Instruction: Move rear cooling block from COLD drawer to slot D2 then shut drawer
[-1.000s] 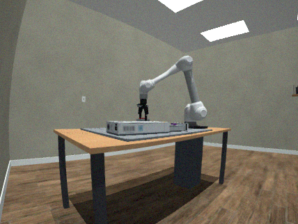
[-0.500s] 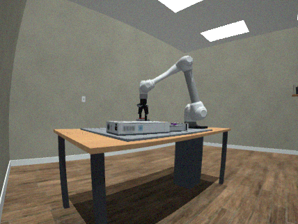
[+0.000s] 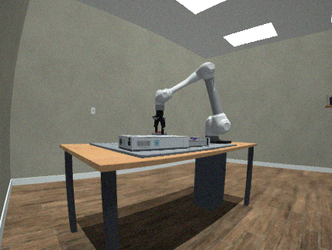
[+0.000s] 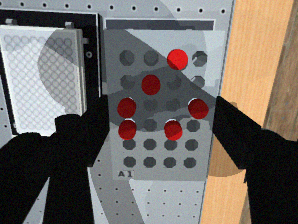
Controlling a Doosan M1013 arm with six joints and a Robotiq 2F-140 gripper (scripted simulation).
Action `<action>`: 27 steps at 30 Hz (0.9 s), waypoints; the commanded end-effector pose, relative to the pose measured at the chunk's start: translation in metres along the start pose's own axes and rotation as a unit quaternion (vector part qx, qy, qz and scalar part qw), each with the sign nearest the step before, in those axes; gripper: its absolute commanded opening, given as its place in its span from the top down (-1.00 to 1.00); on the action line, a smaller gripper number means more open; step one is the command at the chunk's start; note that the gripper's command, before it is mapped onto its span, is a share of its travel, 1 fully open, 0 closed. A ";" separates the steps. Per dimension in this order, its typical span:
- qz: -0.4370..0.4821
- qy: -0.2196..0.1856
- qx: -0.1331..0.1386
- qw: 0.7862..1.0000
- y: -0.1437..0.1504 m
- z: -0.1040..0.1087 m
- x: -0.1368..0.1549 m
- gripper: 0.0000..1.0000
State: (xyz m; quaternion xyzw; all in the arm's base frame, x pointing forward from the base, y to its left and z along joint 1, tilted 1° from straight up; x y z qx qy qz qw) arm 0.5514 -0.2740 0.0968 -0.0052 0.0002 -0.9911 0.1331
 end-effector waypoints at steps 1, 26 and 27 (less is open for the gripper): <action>0.000 0.001 0.000 1.000 0.000 0.001 0.000 0.80; 0.000 0.001 0.000 1.000 0.000 -0.008 0.000 0.80; 0.000 0.001 0.000 1.000 0.000 -0.008 0.000 0.80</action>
Point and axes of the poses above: the point where the finger pads meet when closed, its own z axis back along the fingers, its own y axis across the jaws, x = y × z, the point moved 1 cm from there along z, back along the fingers, and after that the axes turned 12 degrees about z, right-handed, at the moved point
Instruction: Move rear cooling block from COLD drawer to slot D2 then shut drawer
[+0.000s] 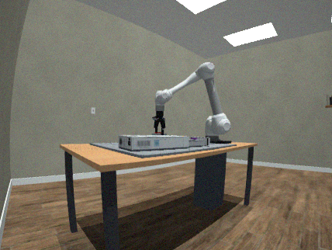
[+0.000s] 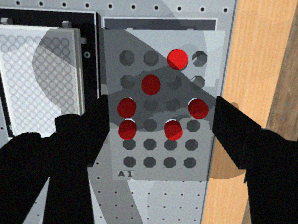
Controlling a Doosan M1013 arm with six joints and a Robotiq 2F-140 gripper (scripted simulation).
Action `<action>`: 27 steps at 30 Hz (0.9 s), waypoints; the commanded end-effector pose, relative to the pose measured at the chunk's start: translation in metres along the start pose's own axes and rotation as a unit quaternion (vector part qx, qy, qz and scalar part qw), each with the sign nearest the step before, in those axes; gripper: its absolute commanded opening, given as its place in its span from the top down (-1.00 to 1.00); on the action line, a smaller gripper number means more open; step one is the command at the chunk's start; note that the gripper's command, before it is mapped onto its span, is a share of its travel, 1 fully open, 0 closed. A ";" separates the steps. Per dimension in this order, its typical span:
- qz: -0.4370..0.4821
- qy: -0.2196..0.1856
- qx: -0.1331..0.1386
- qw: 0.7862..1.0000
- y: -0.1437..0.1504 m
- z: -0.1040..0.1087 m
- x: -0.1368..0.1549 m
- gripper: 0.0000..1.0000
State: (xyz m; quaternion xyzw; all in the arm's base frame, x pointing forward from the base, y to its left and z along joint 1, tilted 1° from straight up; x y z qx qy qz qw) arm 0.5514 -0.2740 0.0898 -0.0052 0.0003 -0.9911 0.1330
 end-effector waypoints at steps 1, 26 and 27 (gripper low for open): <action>0.000 0.001 0.000 1.000 0.000 -0.001 0.000 0.80; 0.000 0.001 0.000 1.000 0.000 -0.010 -0.001 0.80; 0.000 0.001 0.000 1.000 0.000 -0.010 -0.001 0.80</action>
Point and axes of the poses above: the point where the finger pads meet when closed, its own z axis back along the fingers, its own y axis across the jaws, x = y × z, the point moved 1 cm from there along z, back along the fingers, and after that the axes turned 12 degrees about z, right-handed, at the moved point
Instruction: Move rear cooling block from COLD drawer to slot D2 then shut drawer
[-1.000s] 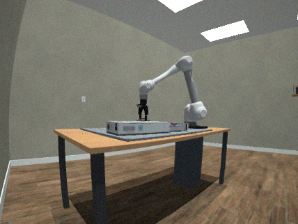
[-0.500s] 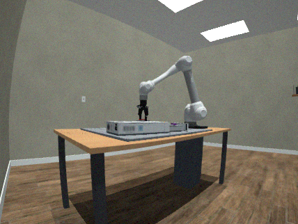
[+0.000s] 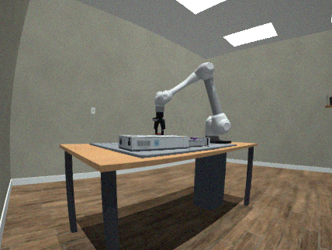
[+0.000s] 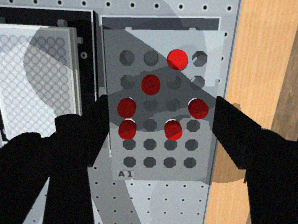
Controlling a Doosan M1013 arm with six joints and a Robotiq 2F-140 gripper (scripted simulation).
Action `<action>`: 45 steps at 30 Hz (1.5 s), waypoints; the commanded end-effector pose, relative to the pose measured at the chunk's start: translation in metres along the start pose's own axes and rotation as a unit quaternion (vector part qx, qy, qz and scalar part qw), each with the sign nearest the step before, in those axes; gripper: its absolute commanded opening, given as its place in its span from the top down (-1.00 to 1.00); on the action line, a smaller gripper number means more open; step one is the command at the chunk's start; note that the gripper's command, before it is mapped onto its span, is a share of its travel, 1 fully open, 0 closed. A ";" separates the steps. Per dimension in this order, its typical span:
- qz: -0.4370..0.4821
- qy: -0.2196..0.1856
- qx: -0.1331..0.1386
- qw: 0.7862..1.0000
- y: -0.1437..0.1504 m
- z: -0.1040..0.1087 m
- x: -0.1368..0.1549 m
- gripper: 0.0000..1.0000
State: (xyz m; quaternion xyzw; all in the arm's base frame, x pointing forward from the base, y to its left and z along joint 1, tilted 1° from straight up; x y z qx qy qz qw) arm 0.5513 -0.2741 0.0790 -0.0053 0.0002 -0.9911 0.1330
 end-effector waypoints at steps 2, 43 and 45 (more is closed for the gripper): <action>0.000 0.001 0.000 1.000 0.000 0.000 -0.001 0.80; 0.000 0.001 0.000 1.000 0.000 0.003 -0.001 0.80; 0.000 0.001 0.000 1.000 0.000 0.003 0.000 0.80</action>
Point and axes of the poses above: the point where the finger pads meet when closed, its own z axis back along the fingers, its own y axis across the jaws, x = y × z, the point moved 1 cm from there along z, back along the fingers, and after that the axes turned 12 degrees about z, right-handed, at the moved point
